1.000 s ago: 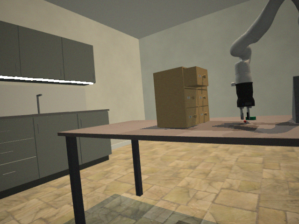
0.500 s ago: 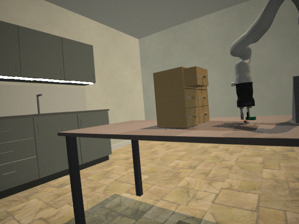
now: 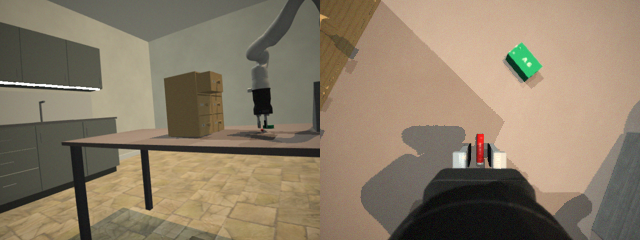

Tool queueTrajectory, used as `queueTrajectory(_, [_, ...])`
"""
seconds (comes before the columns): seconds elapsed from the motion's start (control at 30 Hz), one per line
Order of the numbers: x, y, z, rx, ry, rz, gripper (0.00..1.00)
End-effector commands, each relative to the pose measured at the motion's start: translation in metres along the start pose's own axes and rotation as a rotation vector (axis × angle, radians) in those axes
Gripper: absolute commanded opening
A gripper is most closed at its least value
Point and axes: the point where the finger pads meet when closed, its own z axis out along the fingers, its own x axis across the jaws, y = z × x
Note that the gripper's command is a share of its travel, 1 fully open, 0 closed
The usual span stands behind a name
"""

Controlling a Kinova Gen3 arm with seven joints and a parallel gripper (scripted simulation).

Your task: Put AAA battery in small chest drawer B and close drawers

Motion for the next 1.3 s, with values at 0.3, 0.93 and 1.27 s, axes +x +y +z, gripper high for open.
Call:
queueTrajectory(0.3, [-0.001,-0.002,0.001,0.003,-0.004,0.002,0.54])
queueTrajectory(0.93, [-0.001,-0.003,0.016,0.004,-0.004,0.002,0.54])
queueTrajectory(1.27, [-0.001,-0.003,0.016,0.004,-0.004,0.002,0.54])
